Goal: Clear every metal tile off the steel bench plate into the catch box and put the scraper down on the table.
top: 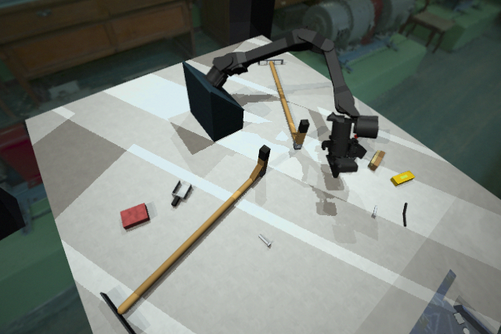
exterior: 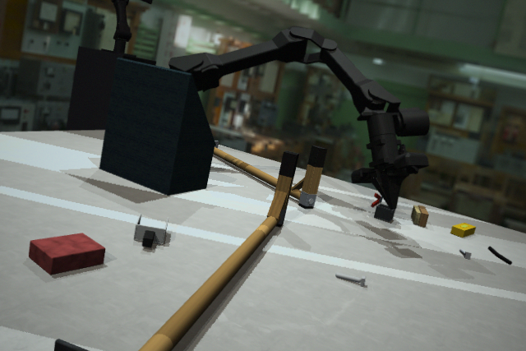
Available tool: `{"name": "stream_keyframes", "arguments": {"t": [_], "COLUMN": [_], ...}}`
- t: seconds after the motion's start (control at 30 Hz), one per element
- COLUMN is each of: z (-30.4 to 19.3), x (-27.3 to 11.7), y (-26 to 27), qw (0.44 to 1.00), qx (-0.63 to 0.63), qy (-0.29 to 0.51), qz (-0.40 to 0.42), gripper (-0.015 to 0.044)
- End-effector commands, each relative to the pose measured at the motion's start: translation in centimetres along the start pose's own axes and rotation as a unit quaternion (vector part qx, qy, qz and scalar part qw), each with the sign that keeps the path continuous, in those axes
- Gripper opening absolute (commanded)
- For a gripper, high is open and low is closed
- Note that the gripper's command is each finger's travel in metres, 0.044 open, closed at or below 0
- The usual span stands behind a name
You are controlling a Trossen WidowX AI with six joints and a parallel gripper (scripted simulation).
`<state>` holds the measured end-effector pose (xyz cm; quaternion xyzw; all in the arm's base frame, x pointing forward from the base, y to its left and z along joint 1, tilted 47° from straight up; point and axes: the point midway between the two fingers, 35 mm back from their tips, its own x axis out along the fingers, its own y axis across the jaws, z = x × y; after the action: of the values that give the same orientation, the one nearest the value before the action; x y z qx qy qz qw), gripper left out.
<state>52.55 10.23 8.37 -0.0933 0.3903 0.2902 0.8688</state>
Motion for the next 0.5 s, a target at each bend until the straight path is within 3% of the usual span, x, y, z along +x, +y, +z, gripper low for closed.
{"name": "stream_keyframes", "arguments": {"t": [0.0, 0.47], "z": [-0.8, -3.9], "x": [0.3, 0.5], "y": [-1.8, -6.8], "qw": [0.999, 0.992], "qx": [0.032, 0.127], "qy": [-0.002, -0.002], "qz": [-0.002, -0.009], "gripper": [0.0, 0.0]}}
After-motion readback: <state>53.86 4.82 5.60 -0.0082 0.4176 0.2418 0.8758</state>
